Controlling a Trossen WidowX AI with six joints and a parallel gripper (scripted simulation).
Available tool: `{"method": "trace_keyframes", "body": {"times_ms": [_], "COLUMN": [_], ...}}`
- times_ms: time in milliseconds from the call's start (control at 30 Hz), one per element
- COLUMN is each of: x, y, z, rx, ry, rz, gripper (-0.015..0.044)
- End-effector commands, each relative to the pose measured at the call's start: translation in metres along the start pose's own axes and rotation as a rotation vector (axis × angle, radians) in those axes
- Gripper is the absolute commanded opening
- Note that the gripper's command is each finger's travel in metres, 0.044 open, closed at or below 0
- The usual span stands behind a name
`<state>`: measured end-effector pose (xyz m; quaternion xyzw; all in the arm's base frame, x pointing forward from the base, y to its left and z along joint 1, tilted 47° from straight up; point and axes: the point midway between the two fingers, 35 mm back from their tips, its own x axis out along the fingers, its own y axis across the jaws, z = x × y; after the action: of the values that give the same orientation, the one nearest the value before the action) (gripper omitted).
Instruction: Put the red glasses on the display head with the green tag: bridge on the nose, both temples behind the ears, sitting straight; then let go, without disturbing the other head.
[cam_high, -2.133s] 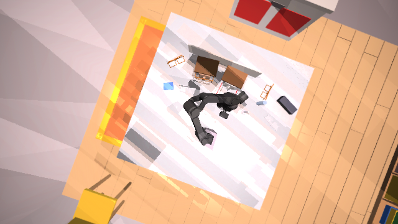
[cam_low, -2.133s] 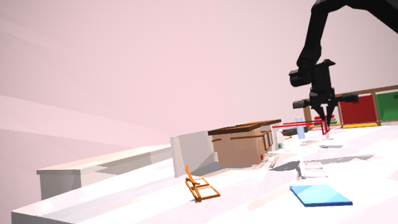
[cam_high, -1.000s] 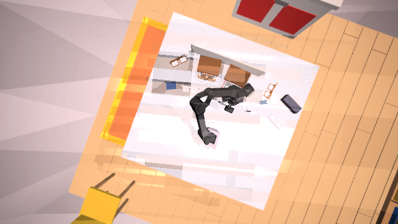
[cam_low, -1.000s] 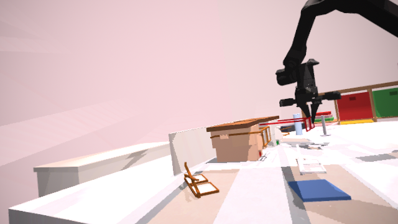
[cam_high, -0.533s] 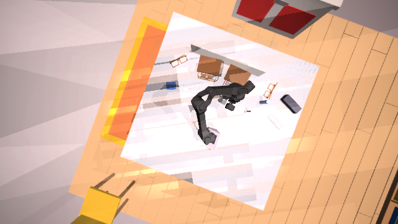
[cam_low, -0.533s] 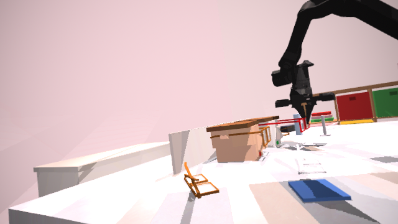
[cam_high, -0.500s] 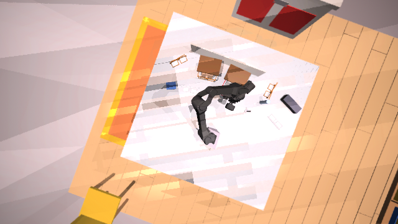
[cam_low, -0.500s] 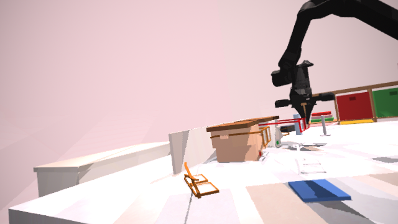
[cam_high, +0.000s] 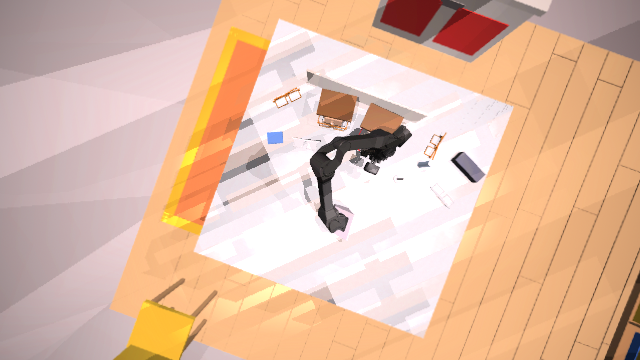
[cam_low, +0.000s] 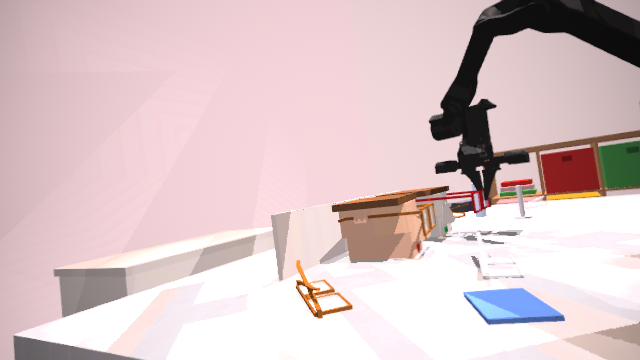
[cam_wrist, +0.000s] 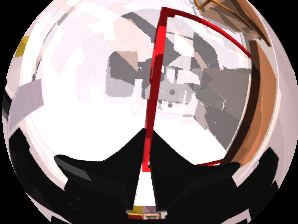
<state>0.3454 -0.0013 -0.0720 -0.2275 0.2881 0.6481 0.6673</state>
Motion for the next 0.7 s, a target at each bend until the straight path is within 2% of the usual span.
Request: {"method": "trace_keyframes", "body": {"times_ms": [0,667], "x": [0.000,0.000], "y": [-0.008,-0.032], "z": [0.000,0.000], "rx": [0.002,0.001], "ry": [-0.003,-0.003], "rz": [-0.004,-0.004], "gripper": [0.0000,0.0000]}}
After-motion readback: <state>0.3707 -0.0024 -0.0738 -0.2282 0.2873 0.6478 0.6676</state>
